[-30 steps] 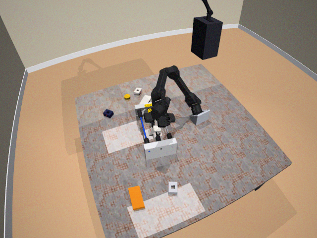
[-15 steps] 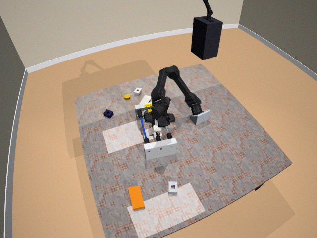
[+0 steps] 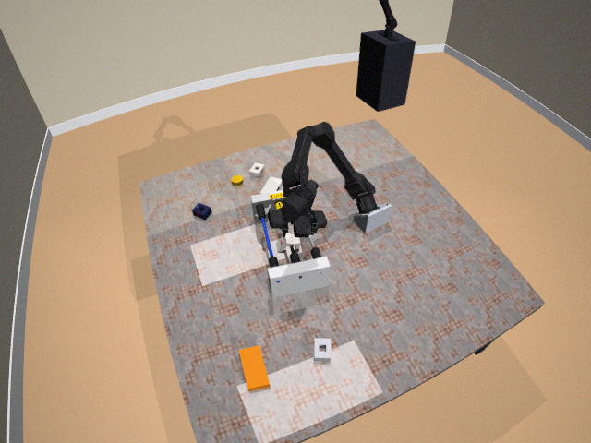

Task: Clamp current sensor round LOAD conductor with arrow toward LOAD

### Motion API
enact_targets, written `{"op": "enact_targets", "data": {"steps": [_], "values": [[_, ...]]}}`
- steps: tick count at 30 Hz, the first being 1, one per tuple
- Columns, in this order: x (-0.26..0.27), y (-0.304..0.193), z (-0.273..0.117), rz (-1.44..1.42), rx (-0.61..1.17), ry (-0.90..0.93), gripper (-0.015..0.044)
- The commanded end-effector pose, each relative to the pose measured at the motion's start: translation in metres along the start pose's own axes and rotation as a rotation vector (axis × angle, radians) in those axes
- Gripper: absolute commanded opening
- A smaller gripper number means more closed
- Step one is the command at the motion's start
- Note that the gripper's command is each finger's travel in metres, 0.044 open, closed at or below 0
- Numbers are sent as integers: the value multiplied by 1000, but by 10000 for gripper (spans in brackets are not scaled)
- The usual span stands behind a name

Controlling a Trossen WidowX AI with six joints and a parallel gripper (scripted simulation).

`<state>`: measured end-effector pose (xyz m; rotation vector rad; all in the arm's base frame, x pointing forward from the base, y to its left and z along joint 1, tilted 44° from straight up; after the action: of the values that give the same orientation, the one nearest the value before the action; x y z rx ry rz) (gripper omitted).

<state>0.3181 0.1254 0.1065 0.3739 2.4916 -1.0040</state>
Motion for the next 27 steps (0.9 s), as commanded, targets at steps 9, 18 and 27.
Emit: {"op": "enact_targets", "data": {"steps": [9, 18, 27], "values": [[-9, 2, 2, -4, 12, 74, 0], [-24, 3, 6, -7, 35, 205, 0], [-22, 3, 6, -18, 39, 203, 158]]}}
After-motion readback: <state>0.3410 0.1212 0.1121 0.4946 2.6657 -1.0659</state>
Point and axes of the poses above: the point midway between the two fingers, 35 mm back from their tips, its own z axis out along the fingers, its own x axis across the jaws, y = z × x, the point moved 6 cm from there along -z, back along the fingers, and after that the axes turned 8 degrees about z, right-handed, at the moved point
